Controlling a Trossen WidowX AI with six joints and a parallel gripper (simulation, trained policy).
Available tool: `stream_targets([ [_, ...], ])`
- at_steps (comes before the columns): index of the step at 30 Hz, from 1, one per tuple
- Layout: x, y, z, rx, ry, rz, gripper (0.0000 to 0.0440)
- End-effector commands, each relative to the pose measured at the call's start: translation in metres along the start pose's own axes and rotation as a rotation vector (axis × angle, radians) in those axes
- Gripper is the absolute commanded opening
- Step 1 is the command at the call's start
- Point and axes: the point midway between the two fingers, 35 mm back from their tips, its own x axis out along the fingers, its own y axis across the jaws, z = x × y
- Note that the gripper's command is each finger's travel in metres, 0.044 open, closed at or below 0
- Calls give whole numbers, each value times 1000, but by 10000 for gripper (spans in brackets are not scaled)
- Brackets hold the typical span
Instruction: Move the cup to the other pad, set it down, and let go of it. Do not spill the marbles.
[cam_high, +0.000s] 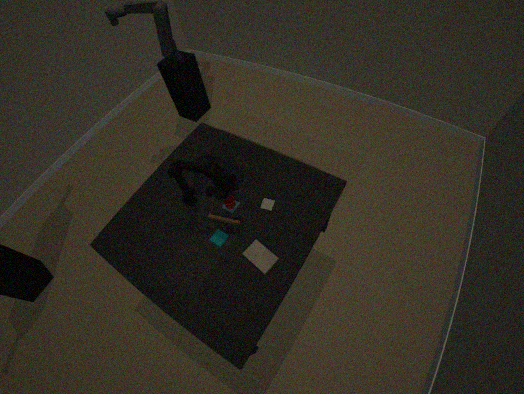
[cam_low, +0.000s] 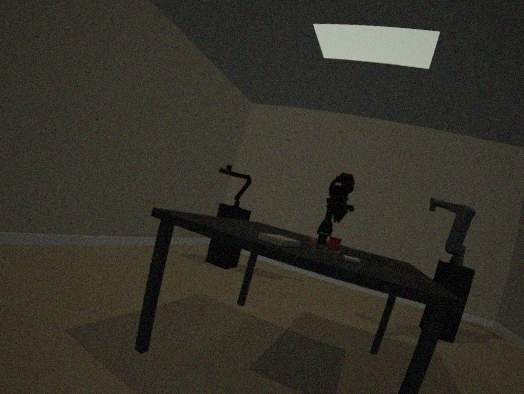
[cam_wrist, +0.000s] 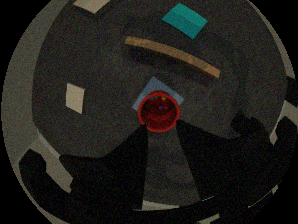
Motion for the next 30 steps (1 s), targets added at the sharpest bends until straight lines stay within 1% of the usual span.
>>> stream_targets([
  [1,9,-4,0,10,6,-45,143],
  [16,50,-15,-3,30,18,-171,167],
  [30,89,-24,-8,4,29,-239,184],
])
